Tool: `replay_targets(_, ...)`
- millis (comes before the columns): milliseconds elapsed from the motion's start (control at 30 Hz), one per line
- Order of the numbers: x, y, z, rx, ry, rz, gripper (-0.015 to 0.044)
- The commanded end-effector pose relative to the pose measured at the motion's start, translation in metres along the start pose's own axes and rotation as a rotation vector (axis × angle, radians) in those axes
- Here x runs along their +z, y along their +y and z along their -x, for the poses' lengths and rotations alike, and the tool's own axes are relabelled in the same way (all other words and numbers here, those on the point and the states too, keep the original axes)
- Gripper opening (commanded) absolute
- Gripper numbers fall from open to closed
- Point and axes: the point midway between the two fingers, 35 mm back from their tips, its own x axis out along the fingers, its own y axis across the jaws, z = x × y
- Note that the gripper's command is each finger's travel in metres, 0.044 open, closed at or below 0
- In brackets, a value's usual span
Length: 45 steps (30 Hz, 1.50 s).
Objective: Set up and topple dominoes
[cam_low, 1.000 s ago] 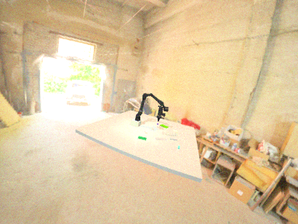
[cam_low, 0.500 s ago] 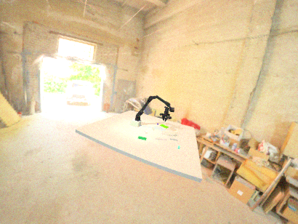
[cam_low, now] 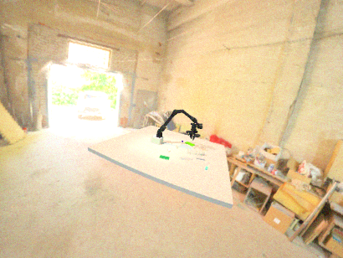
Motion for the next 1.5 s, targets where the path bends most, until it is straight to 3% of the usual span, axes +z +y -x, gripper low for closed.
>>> replay_targets(0,0.004,-0.007,-0.016,0.005,-0.070,-0.047,0.0107)
replay_targets(700,0.025,-0.047,-0.060,-0.017,-0.505,-0.213,0.0107)
replay_targets(1467,0.017,-0.062,-0.061,0.003,-0.945,-0.265,0.0107)
